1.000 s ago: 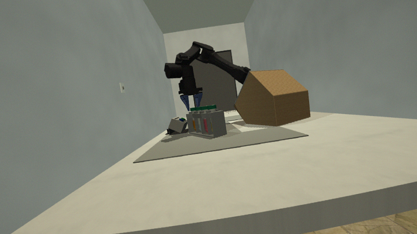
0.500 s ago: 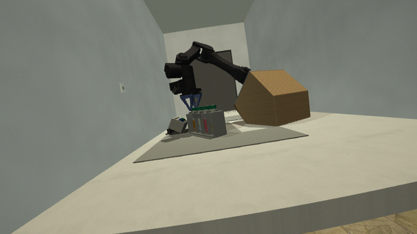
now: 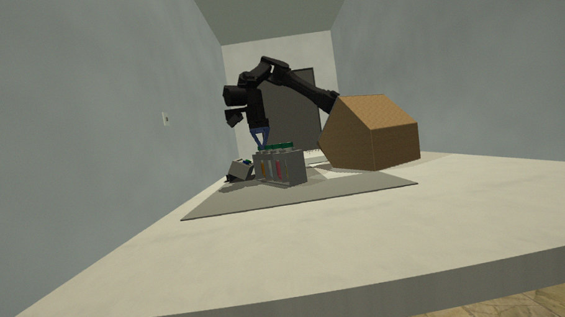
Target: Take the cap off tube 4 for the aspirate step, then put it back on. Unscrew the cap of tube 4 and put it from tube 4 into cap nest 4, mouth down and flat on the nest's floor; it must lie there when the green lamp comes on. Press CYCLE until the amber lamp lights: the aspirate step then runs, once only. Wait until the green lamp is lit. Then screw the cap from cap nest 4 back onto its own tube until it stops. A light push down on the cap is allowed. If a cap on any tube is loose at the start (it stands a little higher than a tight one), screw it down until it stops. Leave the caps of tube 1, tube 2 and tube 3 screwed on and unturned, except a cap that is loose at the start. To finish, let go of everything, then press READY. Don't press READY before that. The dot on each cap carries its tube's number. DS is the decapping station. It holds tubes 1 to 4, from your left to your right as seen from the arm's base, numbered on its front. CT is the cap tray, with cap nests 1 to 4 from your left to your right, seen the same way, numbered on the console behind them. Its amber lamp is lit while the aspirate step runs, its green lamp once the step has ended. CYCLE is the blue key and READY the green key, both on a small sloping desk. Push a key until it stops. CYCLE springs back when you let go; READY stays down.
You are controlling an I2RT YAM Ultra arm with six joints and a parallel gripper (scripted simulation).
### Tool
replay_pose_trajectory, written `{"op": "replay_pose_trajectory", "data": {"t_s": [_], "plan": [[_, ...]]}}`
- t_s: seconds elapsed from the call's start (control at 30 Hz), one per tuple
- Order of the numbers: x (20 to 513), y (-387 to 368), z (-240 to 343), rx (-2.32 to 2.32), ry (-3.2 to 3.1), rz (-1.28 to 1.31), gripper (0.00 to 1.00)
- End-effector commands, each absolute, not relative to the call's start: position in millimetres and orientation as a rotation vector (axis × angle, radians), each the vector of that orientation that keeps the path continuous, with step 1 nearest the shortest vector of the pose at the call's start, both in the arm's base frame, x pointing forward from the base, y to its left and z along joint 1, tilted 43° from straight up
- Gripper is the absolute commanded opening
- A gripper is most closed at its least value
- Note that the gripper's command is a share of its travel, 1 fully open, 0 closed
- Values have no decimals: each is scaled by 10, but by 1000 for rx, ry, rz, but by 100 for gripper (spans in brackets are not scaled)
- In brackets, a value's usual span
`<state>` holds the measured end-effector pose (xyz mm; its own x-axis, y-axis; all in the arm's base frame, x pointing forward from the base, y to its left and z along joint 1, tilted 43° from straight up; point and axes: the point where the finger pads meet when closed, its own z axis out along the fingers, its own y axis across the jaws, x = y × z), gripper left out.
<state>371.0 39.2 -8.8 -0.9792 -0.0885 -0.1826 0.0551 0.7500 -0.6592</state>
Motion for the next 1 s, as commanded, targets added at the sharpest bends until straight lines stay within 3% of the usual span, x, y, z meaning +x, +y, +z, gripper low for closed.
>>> {"op": "replay_pose_trajectory", "data": {"t_s": [0.0,0.77,0.97], "plan": [[3728,502,3,-344,2761,-1067,49],[3721,496,1,-1953,2486,-1179,49],[3718,494,-1,-1998,2465,-1177,49]]}}
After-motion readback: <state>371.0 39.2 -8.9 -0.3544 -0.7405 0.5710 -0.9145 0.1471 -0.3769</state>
